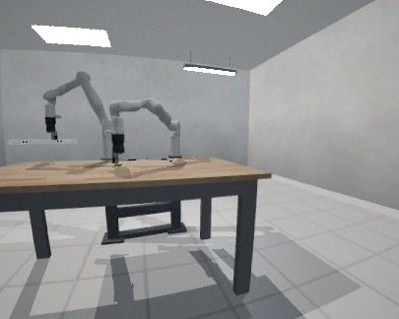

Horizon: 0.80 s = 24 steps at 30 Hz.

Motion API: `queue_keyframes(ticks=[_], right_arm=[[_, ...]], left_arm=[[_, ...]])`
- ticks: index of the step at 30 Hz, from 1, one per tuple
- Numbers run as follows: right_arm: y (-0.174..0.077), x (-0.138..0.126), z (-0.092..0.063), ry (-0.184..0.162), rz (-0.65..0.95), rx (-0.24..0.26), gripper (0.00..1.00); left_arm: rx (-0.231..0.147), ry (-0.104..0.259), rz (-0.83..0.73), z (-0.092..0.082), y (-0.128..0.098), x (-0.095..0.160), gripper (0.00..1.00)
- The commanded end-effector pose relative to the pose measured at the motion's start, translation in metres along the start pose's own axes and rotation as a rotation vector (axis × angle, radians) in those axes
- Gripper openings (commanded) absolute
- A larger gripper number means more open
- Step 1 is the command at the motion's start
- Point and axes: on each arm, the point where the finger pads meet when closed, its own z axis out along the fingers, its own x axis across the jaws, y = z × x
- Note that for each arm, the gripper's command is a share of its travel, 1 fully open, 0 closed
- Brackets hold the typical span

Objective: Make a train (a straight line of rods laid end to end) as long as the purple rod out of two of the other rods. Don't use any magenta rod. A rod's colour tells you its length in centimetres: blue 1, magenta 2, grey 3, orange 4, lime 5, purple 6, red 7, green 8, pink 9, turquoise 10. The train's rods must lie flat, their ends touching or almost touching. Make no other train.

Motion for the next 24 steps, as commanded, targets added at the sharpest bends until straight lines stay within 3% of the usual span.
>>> queue_keyframes(ticks=[1, 24], right_arm=[[0.0, 0.0, -0.001, 0.0, 0.0, -0.002, 1.0], [0.0, 0.0, -0.001, 0.0, 0.0, -0.002, 1.0]], left_arm=[[0.003, -0.001, 0.0, -0.002, -0.001, 0.0, 0.54], [0.003, -0.001, 0.0, 0.01, -0.001, 0.0, 0.54]])
